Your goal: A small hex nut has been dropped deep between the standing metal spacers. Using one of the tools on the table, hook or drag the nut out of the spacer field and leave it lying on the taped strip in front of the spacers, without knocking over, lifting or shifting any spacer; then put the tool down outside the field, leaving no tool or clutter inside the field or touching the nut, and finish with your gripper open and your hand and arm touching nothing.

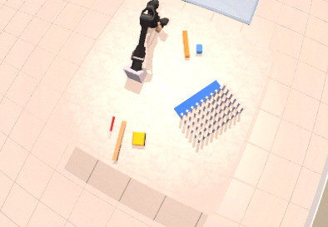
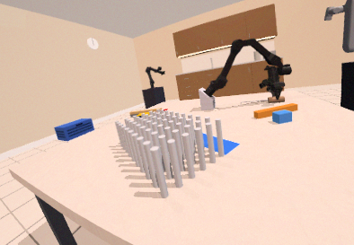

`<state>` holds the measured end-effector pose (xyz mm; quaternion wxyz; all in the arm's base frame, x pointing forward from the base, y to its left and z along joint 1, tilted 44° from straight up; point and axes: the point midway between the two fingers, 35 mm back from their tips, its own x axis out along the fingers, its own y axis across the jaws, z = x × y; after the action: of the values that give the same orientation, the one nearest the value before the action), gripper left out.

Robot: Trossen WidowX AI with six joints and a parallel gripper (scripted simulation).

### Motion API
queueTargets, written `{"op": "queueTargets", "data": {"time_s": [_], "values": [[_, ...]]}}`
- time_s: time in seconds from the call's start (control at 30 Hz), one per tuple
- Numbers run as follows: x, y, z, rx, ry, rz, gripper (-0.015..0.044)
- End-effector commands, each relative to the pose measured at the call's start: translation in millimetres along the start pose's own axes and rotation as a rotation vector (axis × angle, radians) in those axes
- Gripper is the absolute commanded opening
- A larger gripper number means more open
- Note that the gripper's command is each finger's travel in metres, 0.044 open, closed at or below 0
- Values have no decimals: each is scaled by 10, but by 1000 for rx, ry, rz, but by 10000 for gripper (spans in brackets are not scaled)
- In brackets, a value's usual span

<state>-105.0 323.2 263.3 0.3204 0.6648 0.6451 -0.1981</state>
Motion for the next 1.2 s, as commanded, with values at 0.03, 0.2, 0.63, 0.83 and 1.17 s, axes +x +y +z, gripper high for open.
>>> {"op": "queueTargets", "data": {"time_s": [0.03, 0.2, 0.63, 0.83, 1.17], "values": [[19, -10, 3, -4, 0, -4, 188], [19, -10, 3, -4, 0, -4, 155], [-566, 145, 3, 0, -1, -2, 0], [-560, 144, -5, 80, -18, -10, 0], [-538, 141, -35, 405, -92, -28, 0]]}}
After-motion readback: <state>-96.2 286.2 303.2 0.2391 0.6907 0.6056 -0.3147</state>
